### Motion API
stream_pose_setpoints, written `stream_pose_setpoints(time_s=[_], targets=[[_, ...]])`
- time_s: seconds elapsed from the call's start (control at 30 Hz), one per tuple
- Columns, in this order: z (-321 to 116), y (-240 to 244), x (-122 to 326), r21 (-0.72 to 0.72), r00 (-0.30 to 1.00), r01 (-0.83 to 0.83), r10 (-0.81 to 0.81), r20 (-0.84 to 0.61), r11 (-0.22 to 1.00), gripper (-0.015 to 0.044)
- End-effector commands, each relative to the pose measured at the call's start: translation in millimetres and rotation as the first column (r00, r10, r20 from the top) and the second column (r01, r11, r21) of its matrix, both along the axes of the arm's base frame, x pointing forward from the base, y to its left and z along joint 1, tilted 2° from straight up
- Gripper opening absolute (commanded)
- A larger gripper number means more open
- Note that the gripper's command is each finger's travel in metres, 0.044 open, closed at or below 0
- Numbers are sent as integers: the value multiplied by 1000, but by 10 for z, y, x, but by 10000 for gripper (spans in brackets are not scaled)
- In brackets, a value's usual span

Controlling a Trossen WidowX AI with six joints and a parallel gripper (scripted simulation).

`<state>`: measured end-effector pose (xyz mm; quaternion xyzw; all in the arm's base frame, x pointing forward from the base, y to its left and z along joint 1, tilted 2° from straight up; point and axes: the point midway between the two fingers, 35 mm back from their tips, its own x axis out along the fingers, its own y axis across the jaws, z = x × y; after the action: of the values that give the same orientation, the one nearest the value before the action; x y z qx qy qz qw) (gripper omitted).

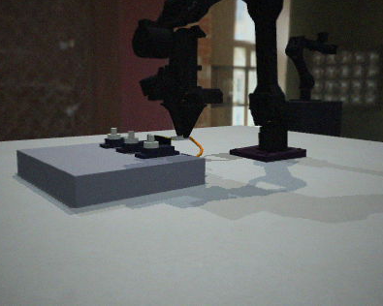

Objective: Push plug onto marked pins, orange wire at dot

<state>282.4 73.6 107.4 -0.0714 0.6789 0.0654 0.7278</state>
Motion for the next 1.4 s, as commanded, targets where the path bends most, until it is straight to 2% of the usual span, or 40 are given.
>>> stream_pose_setpoints(time_s=[0.0,0.6,0.9,1.17,1.37], targets=[[-2,11,26,3,1000,-4,4,-4,1000,0],[6,30,139,3,1000,-4,4,-3,1000,0],[4,15,110,3,1000,-4,4,-3,1000,236],[566,14,73,3,1000,-4,4,-3,1000,440],[584,13,69,3,1000,-4,4,-3,1000,440]])
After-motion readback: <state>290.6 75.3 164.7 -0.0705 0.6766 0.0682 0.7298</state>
